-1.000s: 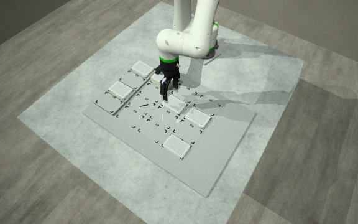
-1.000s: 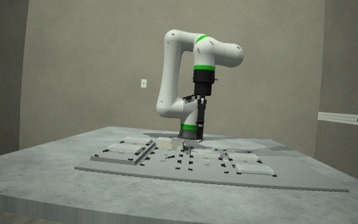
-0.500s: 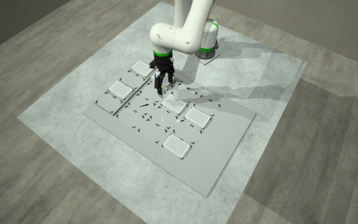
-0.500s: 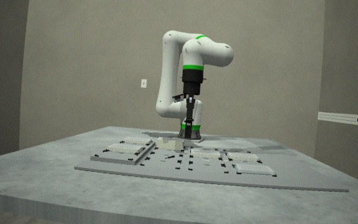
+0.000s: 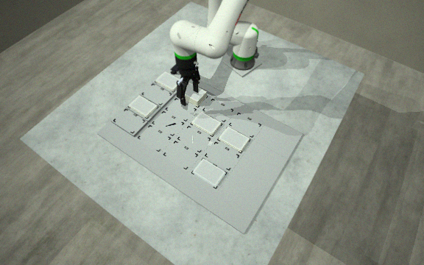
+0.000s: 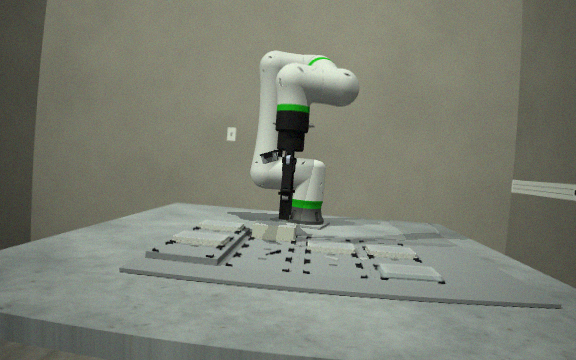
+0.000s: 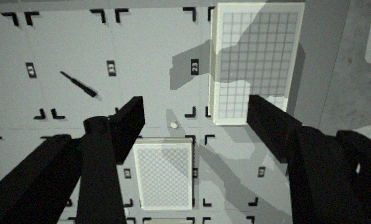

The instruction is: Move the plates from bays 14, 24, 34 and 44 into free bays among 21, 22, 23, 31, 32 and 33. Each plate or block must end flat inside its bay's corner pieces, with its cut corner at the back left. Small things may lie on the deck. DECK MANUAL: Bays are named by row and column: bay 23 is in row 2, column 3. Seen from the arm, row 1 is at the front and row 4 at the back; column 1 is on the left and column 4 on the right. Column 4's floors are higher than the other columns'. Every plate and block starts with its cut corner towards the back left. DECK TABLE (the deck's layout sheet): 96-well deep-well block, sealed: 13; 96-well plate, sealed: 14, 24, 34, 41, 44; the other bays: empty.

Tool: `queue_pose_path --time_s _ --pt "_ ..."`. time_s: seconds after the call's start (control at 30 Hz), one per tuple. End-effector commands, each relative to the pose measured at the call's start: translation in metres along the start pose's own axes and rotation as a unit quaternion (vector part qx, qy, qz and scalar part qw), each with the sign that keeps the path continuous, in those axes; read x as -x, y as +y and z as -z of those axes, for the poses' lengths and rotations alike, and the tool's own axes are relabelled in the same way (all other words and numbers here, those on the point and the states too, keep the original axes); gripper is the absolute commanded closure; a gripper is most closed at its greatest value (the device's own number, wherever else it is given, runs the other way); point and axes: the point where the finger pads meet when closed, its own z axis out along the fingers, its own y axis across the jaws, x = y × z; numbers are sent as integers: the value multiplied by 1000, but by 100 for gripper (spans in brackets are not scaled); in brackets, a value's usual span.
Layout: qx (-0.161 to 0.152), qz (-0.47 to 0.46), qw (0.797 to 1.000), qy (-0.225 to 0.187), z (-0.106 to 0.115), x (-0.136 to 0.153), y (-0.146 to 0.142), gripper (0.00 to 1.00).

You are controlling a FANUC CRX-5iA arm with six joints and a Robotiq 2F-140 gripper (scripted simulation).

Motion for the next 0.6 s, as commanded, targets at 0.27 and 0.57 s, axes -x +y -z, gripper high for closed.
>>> queue_pose_path --time_s 0.27,0.57 --pt "-1 0 1000 0 1 -43 13 30" --pt "-1 0 1000 0 1 -69 22 30"
